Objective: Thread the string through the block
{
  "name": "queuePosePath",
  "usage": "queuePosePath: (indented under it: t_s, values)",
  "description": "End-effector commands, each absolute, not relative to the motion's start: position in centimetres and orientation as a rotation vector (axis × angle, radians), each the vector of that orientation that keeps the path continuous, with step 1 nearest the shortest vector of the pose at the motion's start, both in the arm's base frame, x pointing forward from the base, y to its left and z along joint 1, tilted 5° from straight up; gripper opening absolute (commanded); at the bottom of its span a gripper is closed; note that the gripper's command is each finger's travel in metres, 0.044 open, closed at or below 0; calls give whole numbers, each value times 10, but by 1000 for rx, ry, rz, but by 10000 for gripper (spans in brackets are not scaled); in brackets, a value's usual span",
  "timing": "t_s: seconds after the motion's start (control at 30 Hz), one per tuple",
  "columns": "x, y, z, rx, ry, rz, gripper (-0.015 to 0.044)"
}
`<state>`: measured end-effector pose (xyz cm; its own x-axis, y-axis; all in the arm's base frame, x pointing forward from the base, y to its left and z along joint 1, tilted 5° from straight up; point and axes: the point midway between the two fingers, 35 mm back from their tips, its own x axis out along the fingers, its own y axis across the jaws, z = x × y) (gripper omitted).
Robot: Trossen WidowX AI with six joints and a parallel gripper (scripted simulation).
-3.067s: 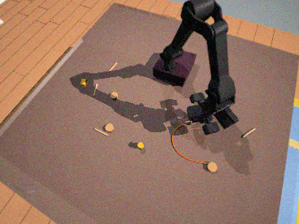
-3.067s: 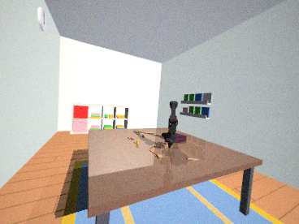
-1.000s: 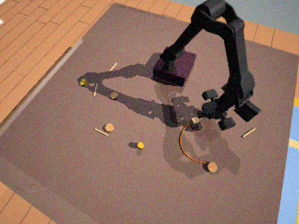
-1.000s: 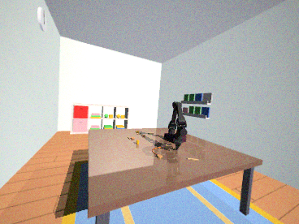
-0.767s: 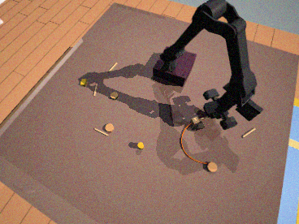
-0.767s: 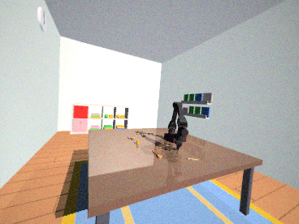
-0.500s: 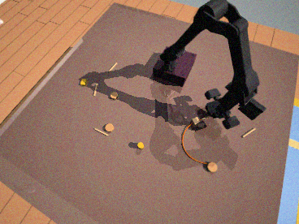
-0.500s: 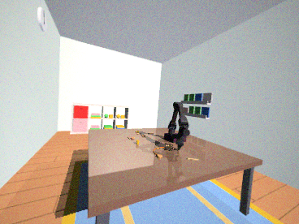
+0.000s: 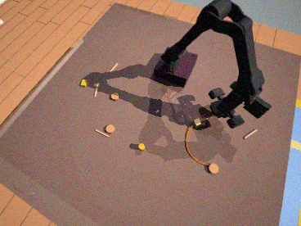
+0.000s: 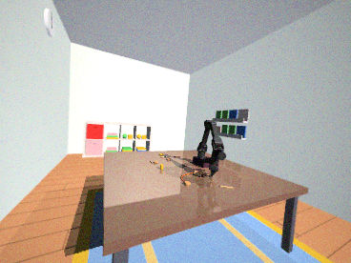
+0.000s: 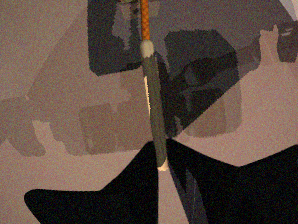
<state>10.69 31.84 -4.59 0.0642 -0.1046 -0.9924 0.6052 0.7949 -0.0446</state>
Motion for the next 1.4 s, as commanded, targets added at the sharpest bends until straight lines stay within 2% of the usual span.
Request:
queuePosePath:
  t_s: [0.0,1.37]
  values:
    - [105,321,-43,442,1418,-563,0]
    - [94,327,-56,433,1421,-568,0]
